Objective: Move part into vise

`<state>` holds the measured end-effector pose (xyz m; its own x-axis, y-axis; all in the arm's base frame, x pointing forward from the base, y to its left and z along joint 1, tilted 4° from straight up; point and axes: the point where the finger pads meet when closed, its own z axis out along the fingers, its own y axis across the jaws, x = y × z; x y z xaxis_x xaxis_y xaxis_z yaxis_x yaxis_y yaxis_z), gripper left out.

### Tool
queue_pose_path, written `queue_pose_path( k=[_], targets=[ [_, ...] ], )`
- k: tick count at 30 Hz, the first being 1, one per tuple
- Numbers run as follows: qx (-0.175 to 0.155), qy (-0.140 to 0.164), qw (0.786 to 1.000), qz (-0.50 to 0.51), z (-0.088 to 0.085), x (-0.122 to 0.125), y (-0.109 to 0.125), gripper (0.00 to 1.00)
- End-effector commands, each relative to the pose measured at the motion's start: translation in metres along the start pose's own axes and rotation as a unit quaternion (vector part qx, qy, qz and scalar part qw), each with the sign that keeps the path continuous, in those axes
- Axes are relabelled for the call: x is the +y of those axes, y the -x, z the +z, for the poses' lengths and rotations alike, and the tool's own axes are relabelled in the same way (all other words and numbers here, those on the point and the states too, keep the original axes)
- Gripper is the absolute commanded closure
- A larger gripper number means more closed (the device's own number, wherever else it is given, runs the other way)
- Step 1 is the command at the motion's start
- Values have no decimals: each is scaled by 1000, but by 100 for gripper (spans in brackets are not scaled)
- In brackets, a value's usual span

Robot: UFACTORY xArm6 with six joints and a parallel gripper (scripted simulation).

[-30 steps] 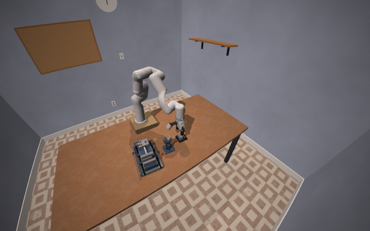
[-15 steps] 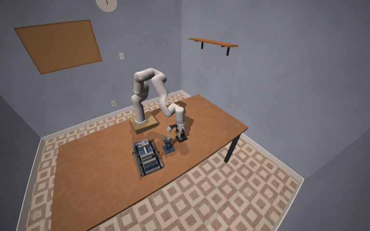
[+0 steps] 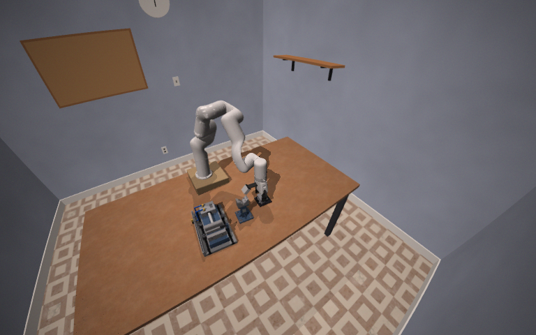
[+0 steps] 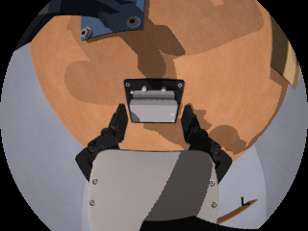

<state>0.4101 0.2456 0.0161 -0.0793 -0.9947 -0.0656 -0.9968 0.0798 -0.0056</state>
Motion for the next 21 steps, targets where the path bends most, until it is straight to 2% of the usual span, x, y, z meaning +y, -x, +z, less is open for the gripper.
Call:
queue_pose_path(
  k=[1,21],
  targets=[
    [-1,-2,1000,0,4,-1,1,11],
    [-1,-2,1000,0,15,-2,1,11]
  ],
)
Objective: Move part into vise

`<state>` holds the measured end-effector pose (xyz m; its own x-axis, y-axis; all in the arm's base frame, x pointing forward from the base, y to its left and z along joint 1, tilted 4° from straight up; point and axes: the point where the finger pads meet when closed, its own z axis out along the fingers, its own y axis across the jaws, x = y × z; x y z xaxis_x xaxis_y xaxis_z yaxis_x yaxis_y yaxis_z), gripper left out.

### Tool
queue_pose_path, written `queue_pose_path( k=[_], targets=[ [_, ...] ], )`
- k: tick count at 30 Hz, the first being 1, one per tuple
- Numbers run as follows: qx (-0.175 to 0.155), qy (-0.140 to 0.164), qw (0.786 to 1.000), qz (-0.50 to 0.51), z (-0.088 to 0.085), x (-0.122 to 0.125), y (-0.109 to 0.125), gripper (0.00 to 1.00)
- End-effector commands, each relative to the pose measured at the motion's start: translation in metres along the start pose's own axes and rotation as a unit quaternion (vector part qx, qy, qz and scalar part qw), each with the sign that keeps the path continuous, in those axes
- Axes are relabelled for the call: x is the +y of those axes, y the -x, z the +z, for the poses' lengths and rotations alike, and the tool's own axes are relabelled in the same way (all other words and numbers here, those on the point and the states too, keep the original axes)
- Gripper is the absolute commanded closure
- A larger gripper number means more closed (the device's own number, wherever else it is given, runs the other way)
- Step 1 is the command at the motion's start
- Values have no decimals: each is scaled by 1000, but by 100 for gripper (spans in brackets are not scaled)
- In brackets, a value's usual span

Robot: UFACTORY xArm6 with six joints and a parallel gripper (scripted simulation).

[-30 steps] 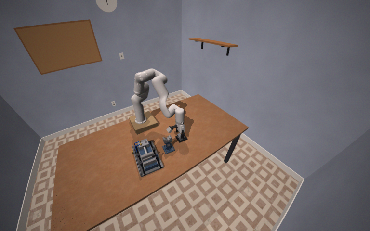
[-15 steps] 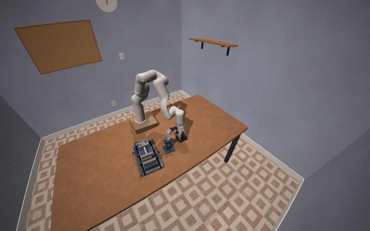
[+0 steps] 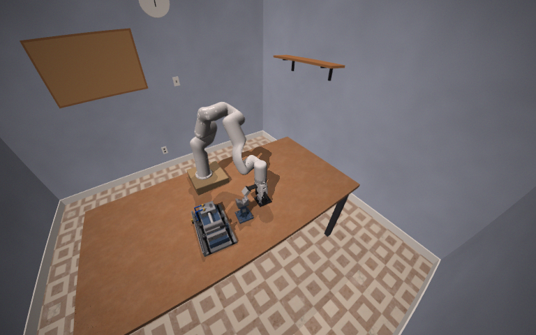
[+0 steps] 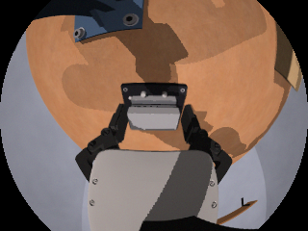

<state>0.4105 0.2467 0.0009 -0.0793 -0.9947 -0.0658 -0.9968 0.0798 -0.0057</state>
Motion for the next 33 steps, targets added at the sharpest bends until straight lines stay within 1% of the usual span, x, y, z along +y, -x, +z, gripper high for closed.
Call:
queue_pose_path(
  k=[1,25,26,33],
  targets=[
    [-1,-2,1000,0,0,-1,1,11],
    [-1,-2,1000,0,0,-1,1,11],
    [-1,-2,1000,0,0,-1,1,100],
    [-1,-2,1000,0,0,-1,1,100]
  ],
)
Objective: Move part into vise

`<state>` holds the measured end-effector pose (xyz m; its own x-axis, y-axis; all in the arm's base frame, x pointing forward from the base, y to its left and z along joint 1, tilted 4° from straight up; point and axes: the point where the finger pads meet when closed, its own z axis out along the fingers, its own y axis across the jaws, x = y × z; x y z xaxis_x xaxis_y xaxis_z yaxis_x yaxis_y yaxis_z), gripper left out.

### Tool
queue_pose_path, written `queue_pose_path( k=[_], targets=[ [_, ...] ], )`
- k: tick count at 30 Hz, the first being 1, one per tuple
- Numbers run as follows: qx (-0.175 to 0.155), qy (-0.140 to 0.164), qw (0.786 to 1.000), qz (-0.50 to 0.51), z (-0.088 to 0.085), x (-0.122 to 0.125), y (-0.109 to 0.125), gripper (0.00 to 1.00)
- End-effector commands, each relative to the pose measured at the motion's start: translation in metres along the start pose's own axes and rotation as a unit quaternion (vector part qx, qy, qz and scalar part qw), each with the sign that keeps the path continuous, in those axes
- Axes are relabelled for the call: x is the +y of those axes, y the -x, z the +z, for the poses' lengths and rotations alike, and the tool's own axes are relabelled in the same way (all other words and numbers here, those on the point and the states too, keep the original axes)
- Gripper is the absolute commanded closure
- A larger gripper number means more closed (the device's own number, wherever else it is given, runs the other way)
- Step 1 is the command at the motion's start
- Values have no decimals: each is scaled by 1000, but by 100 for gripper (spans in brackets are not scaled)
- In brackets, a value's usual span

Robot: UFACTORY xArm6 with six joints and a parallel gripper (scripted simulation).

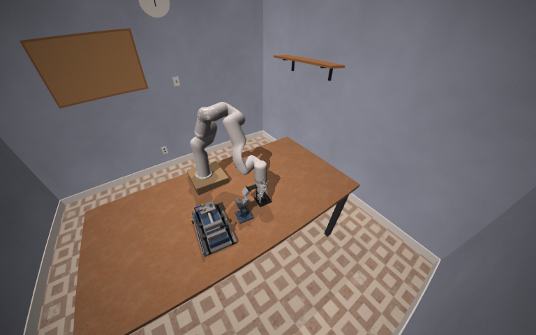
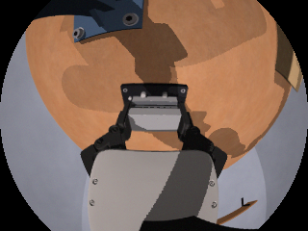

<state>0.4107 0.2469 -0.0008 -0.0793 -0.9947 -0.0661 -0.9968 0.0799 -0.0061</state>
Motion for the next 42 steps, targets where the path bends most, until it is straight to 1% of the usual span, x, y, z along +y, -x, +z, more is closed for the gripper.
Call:
queue_pose_path(
  k=[1,30,42],
  targets=[
    [-1,-2,1000,0,-1,-1,1,100],
    [-1,-2,1000,0,-1,-1,1,100],
    [-1,-2,1000,0,-7,-1,1,100]
  ],
)
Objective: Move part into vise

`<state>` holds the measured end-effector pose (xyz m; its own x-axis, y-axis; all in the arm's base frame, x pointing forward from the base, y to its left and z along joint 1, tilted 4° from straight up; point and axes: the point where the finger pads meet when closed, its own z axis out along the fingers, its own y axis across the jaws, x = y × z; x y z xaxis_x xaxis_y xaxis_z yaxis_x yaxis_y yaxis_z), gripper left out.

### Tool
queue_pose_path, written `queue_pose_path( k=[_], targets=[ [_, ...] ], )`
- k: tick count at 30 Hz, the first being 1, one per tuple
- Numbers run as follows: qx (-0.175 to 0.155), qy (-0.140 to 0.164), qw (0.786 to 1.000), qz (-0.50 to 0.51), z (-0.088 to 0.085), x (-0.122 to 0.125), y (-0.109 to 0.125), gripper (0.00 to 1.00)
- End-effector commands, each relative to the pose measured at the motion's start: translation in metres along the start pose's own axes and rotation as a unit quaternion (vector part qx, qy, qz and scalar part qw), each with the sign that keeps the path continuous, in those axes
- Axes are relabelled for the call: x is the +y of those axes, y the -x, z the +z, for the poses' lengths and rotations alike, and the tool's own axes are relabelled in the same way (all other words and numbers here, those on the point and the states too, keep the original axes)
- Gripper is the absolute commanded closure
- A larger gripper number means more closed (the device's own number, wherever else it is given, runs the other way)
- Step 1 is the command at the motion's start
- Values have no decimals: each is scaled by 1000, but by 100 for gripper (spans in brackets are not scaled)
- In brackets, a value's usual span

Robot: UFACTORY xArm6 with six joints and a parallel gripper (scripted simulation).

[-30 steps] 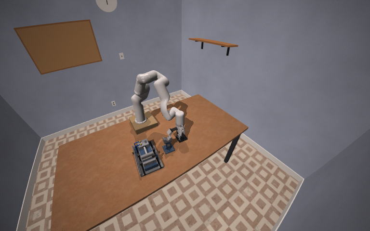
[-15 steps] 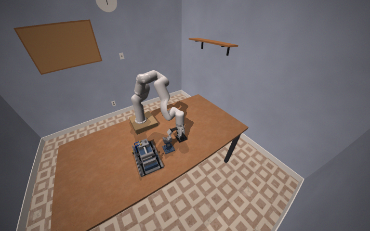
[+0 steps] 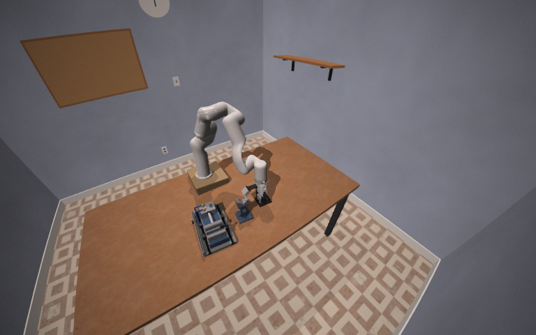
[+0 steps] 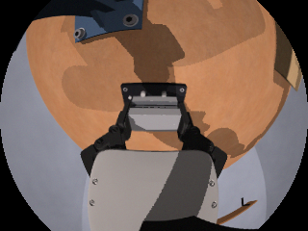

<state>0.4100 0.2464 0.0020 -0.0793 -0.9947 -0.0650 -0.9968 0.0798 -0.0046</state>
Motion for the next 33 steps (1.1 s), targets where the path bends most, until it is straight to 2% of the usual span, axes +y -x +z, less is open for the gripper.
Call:
queue_pose_path(
  k=[1,11,13,28,30,33],
  targets=[
    [-2,-2,1000,0,-6,-2,1,100],
    [-2,-2,1000,0,-27,-2,1,100],
    [-2,-2,1000,0,-27,-2,1,100],
    [-2,-2,1000,0,-84,-1,1,100],
    [-2,-2,1000,0,-84,-1,1,100],
    [-2,-2,1000,0,-97,-1,1,100]
  ],
)
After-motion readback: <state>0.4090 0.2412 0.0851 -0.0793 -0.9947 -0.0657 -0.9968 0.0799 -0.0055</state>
